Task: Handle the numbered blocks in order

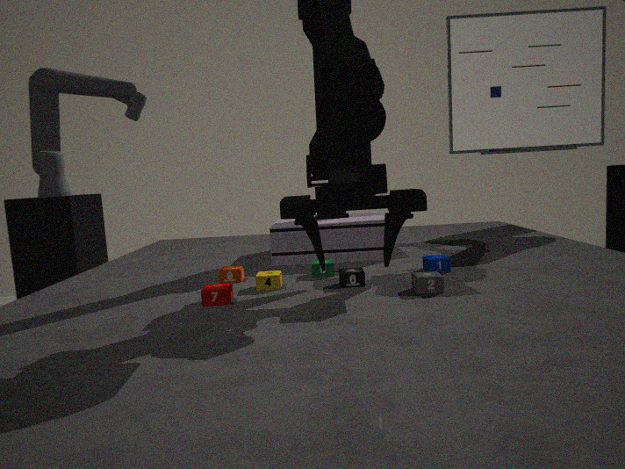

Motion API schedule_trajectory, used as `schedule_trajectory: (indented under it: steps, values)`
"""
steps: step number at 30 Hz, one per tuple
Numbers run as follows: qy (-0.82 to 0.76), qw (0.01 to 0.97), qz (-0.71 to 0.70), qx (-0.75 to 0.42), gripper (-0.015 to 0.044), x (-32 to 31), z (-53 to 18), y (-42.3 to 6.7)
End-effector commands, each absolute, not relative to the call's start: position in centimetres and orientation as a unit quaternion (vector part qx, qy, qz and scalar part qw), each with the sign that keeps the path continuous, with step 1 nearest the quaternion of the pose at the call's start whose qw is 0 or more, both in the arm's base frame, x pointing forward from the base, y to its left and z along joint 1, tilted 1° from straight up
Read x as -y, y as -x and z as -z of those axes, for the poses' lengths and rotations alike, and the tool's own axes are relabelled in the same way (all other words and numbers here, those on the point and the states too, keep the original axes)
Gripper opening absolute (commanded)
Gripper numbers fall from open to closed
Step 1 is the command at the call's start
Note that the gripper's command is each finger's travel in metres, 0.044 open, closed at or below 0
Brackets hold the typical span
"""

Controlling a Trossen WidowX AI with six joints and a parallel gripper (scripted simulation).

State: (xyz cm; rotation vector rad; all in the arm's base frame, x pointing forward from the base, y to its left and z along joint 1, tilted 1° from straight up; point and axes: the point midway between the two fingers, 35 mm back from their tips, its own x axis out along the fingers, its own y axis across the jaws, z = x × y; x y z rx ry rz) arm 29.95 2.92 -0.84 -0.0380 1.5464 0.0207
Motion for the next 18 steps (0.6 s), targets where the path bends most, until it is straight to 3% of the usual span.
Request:
schedule_trajectory:
  steps: [1,4,15,18]
  values:
    - [0.017,0.710,-0.007,-0.704,0.0400,-2.86,1.89,-29.67]
    - [0.017,0.710,-0.007,-0.704,0.0400,-2.85,2.11,-29.66]
    - [0.017,0.710,-0.007,-0.704,0.0120,-2.85,2.11,-29.66]
    - [0.017,0.710,-0.007,-0.704,0.0120,-2.85,2.11,-29.66]
